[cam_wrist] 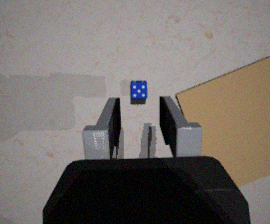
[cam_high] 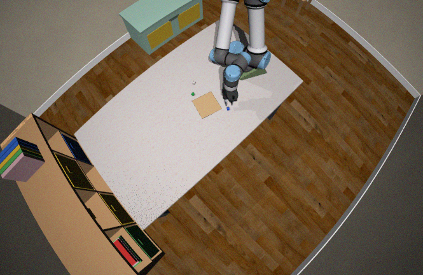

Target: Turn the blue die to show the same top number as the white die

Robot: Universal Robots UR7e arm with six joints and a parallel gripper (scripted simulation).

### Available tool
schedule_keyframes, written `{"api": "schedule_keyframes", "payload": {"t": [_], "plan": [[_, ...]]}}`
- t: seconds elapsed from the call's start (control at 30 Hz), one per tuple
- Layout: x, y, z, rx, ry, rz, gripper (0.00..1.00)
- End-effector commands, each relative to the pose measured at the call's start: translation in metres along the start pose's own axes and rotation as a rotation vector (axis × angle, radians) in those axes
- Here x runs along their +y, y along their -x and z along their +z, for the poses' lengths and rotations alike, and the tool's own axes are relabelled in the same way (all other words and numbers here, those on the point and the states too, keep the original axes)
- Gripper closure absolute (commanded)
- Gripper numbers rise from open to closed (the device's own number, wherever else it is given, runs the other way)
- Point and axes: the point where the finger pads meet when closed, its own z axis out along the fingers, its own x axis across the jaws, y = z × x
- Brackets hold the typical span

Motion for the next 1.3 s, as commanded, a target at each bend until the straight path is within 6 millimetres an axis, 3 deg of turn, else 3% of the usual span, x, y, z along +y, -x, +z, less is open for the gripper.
{"api": "schedule_keyframes", "payload": {"t": [0.0,0.63,1.27], "plan": [[0.000,0.000,0.000,0.001,-0.001,0.001,0.36],[0.000,0.000,0.003,0.001,-0.002,0.001,0.36],[0.001,0.000,0.025,0.001,-0.002,0.001,0.36]]}}
